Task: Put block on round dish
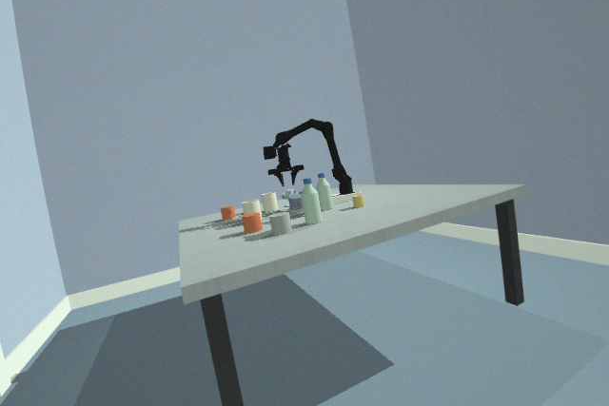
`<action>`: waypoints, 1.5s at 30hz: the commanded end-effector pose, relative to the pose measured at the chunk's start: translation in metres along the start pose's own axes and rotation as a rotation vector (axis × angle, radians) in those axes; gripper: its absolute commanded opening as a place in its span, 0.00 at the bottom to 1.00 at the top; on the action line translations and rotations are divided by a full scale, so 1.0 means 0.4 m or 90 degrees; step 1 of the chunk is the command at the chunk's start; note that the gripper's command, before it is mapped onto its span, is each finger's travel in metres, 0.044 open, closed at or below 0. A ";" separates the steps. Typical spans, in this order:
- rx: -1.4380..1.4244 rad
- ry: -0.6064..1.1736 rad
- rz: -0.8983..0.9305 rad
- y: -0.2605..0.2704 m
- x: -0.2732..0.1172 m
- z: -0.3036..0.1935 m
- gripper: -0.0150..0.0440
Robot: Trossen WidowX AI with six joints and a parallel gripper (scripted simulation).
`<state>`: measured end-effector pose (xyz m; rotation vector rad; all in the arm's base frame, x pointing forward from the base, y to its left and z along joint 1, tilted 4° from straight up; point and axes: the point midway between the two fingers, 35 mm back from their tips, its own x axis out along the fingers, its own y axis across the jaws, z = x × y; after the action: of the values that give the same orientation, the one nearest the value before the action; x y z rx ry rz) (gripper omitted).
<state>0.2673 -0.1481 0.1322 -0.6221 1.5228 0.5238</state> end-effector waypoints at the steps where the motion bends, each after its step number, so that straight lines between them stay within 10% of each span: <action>1: 0.003 0.003 0.006 0.002 0.018 0.001 0.69; 25: 0.003 0.003 0.006 0.004 0.108 0.000 0.69; 45: 0.025 -0.010 -0.010 -0.006 0.082 0.009 0.25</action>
<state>0.2675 -0.1500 0.0913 -0.6051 1.5260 0.5097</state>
